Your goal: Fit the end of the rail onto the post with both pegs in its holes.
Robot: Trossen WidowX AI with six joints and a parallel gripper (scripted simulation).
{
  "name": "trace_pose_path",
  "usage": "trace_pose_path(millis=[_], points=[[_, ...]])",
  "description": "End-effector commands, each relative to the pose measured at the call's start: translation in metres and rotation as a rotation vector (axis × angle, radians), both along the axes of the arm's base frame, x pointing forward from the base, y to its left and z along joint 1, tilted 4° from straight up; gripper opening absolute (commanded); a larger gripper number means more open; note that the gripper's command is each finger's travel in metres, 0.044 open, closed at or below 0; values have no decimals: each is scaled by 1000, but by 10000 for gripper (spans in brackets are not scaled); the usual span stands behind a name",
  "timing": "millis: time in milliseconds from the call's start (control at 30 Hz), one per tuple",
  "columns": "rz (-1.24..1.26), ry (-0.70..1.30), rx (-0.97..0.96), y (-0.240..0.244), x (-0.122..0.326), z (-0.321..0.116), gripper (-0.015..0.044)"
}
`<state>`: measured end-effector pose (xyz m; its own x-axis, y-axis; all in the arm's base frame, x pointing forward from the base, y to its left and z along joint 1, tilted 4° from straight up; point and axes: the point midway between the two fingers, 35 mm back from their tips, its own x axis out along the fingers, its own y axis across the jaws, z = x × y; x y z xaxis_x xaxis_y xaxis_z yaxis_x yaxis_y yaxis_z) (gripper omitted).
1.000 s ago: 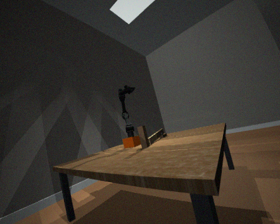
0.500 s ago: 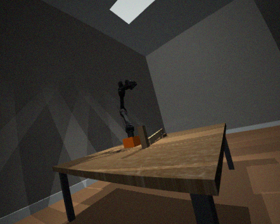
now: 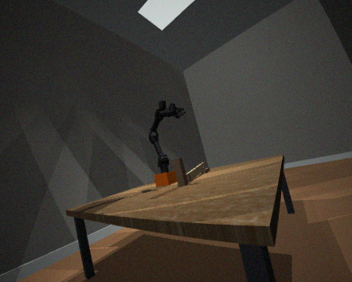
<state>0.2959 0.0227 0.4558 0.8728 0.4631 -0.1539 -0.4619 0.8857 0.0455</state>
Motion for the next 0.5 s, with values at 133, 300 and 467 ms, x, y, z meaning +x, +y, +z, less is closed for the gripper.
trace_pose_path(millis=[133,300,467], points=[[34,145,-263,-1,44,-95,440],[148,269,-530,4,59,-182,440],[352,387,-799,15,49,-267,440]])
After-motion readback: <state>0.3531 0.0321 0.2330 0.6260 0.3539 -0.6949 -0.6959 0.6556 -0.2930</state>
